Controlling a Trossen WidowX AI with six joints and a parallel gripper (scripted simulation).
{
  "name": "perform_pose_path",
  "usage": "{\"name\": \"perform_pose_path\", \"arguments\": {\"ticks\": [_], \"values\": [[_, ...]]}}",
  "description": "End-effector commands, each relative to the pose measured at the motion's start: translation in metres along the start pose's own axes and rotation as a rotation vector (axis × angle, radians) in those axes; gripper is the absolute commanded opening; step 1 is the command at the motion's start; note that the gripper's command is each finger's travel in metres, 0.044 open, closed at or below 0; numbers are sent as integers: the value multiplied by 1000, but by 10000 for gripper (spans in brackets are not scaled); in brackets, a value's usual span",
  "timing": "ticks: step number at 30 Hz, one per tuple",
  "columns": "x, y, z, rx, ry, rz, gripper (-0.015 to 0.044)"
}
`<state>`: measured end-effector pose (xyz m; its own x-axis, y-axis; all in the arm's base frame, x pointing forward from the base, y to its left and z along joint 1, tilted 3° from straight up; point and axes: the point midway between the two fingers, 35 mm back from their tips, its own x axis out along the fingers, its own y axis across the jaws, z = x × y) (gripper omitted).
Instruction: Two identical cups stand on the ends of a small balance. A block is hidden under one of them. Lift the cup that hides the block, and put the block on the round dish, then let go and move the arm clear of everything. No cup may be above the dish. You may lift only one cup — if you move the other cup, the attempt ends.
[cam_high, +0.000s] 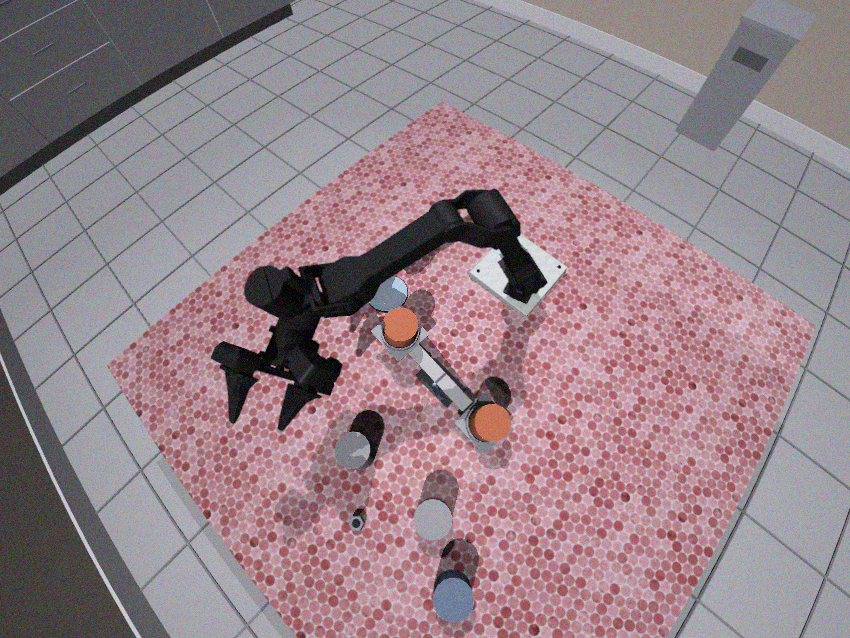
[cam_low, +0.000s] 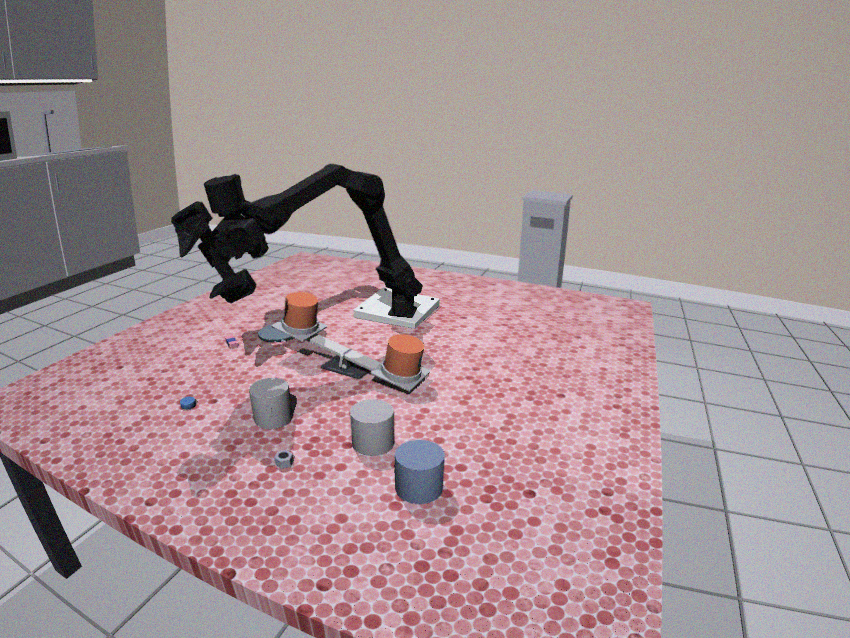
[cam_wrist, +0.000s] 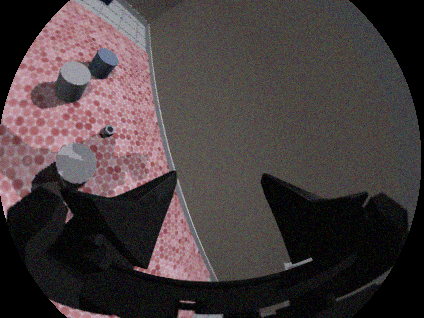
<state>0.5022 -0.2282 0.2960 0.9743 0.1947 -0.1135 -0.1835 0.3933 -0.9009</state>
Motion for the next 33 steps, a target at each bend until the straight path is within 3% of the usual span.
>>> {"name": "perform_pose_path", "arguments": {"ticks": [1, 17, 33], "values": [[0, 0, 1, 5, 2, 1, 426], [-41, 21, 105, 488, 181, 91, 440], [-139, 82, 187, 952, 456, 107, 440]]}}
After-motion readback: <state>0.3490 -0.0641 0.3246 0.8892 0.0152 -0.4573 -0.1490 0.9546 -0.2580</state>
